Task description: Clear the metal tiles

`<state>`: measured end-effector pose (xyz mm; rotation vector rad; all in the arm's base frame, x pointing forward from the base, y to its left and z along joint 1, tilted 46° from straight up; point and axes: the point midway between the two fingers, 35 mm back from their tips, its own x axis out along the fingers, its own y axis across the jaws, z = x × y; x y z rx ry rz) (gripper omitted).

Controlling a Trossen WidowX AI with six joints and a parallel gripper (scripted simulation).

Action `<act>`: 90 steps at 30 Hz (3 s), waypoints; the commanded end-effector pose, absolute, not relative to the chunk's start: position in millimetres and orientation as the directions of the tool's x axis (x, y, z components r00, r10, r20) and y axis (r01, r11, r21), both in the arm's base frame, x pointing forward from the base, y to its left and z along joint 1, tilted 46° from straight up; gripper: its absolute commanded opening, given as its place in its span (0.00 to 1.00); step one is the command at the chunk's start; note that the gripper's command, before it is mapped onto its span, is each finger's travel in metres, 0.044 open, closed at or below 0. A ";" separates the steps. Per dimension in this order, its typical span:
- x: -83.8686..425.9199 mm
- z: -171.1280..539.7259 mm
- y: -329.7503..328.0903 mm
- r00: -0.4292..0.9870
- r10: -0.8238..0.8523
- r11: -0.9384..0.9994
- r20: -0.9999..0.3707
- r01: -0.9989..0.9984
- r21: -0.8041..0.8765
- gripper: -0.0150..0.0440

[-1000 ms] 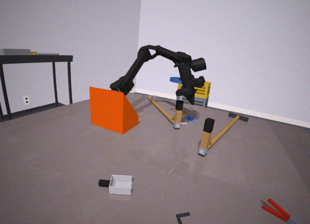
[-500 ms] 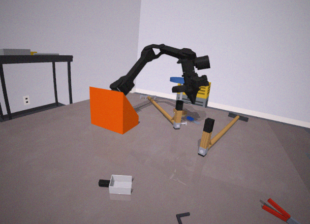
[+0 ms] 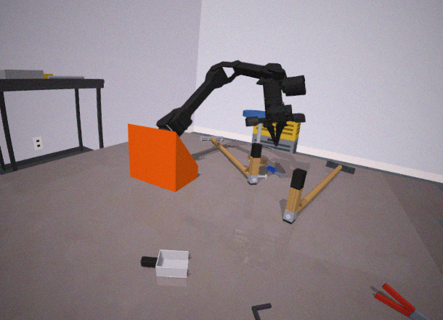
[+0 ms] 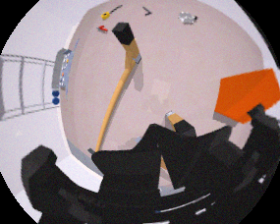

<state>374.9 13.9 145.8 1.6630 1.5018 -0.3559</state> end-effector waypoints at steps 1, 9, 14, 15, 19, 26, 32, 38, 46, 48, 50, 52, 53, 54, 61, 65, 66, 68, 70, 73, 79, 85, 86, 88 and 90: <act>375.5 140.5 7.4 0.214 0.677 0.004 -0.704 0.956 0.294 0.25; 374.4 137.2 -7.3 0.168 0.681 -0.164 -0.713 0.984 0.076 0.25; 373.2 135.5 -16.3 0.140 0.685 -0.263 -0.715 0.963 -0.064 0.25; 372.9 135.2 -18.1 0.134 0.686 -0.282 -0.715 0.955 -0.092 0.25; 371.5 134.1 -25.3 0.111 0.692 -0.355 -0.714 0.913 -0.202 0.25; 368.4 132.6 -37.5 0.071 0.703 -0.465 -0.707 0.798 -0.383 0.25; 365.7 131.9 -46.7 0.041 0.714 -0.532 -0.699 0.680 -0.505 0.25; 365.6 131.7 -46.7 0.040 0.715 -0.534 -0.698 0.676 -0.508 0.25; 368.1 122.2 -37.6 0.040 0.714 -0.536 -0.699 0.674 -0.509 0.25; 368.7 119.2 -34.7 0.040 0.714 -0.536 -0.699 0.673 -0.509 0.25; 369.3 116.2 -31.7 0.040 0.714 -0.537 -0.699 0.673 -0.509 0.25; 369.9 113.2 -28.6 0.040 0.714 -0.537 -0.699 0.672 -0.509 0.25; 370.1 111.7 -27.1 0.040 0.713 -0.538 -0.699 0.672 -0.509 0.25; 370.3 110.2 -25.6 0.040 0.713 -0.538 -0.699 0.672 -0.510 0.25; 371.4 99.8 -14.8 0.041 0.714 -0.539 -0.699 0.670 -0.511 0.25; 371.7 94.0 -8.6 0.041 0.714 -0.539 -0.699 0.669 -0.512 0.25; 371.8 92.6 -7.0 0.041 0.714 -0.539 -0.699 0.669 -0.512 0.25; 371.8 89.7 -3.9 0.041 0.715 -0.539 -0.698 0.668 -0.513 0.25; 371.7 86.9 -0.7 0.041 0.715 -0.539 -0.698 0.668 -0.513 0.25; 371.5 82.6 4.0 0.040 0.716 -0.539 -0.697 0.667 -0.514 0.25; 370.6 74.3 13.6 0.040 0.717 -0.539 -0.696 0.665 -0.517 0.25; 369.1 66.1 23.2 0.039 0.719 -0.538 -0.694 0.664 -0.519 0.25; 368.8 64.8 24.8 0.039 0.719 -0.538 -0.694 0.664 -0.520 0.25; 368.2 62.1 28.0 0.039 0.720 -0.537 -0.693 0.663 -0.521 0.25; 367.8 62.6 28.5 0.039 0.720 -0.537 -0.693 0.663 -0.521 0.25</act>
